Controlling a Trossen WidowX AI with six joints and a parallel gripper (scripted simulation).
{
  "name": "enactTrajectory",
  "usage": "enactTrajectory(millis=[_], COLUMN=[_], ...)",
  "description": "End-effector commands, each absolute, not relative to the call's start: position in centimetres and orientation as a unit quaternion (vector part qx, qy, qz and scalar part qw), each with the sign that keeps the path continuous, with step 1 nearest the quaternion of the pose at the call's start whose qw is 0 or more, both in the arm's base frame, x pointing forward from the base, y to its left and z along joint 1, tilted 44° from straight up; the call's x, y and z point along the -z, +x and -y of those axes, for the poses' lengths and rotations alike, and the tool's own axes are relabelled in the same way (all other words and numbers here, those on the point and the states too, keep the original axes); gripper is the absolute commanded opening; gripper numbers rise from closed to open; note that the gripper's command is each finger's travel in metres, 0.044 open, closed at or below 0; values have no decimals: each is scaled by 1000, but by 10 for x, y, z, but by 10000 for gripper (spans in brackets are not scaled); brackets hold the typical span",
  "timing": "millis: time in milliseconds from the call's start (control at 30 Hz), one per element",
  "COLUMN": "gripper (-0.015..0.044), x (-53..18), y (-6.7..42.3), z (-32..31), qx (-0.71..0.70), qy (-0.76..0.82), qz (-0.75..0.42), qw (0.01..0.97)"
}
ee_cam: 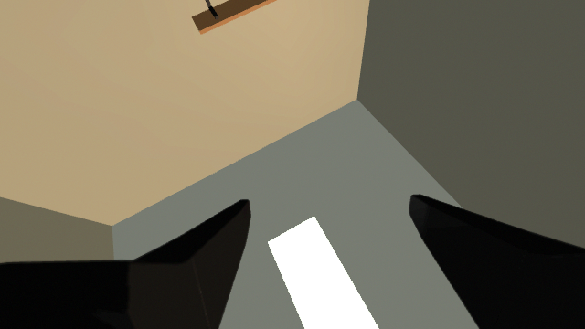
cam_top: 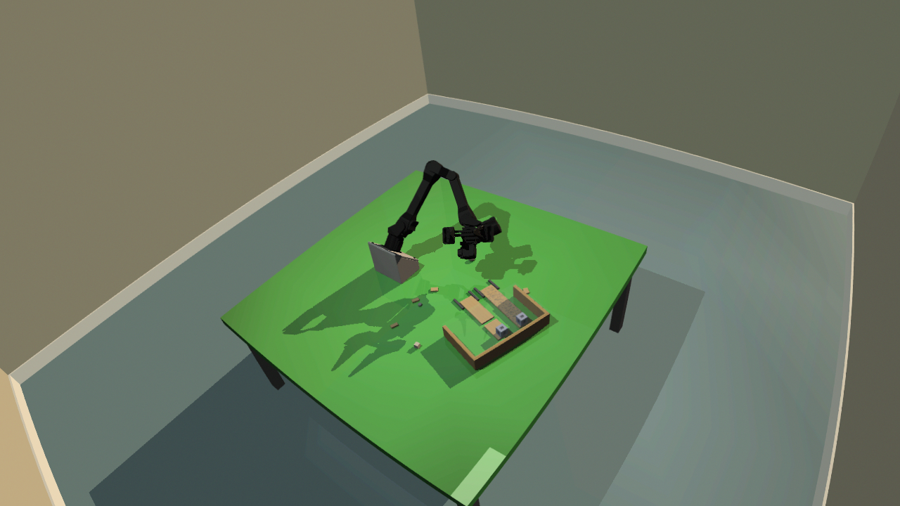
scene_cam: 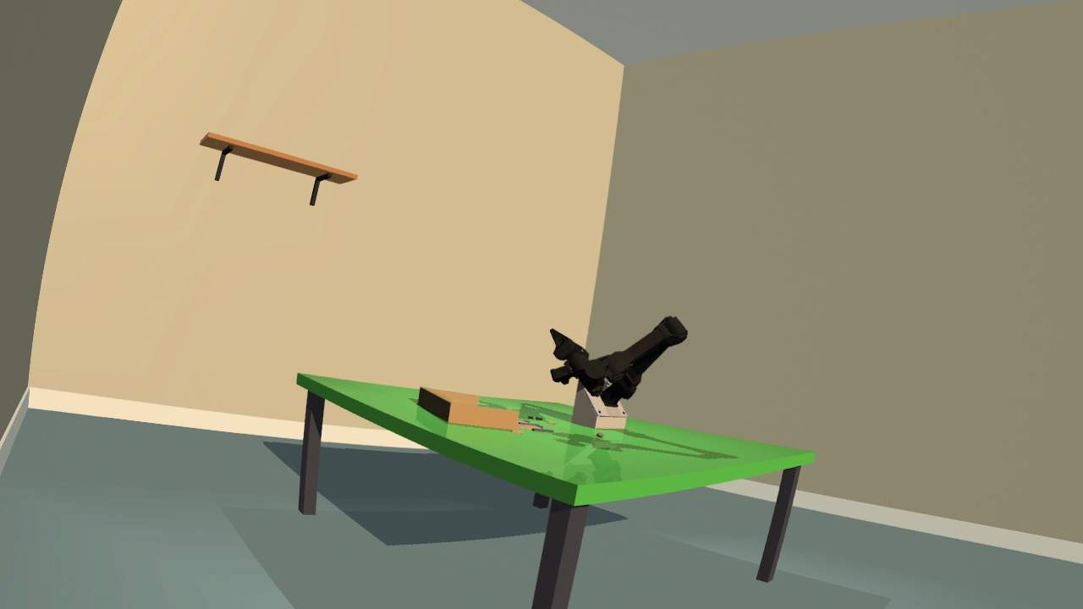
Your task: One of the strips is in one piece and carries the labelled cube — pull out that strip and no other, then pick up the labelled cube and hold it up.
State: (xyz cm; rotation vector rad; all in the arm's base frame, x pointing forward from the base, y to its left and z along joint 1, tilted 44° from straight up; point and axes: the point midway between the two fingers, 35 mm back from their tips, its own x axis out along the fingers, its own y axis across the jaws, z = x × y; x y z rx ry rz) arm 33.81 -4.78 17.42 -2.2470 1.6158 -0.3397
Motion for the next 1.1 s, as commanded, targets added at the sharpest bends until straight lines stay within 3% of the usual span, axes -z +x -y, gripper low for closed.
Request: enactTrajectory(millis=[0,233,400,533,667,833,1067], gripper=[400,400,400,400,400,400,400], x=[-172,-103,-65,-50,-53,-78,-83], y=[339,362,363,357,344,320,316], z=[50,95,107,105,97,88,87], qx=[119,71,34,3,-35,-100,-111], qy=[-793,-679,-465,-236,18,318,356], qz=[-568,-502,-454,-411,-362,-300,-292], qw=[185,531,759,880,931,894,881])
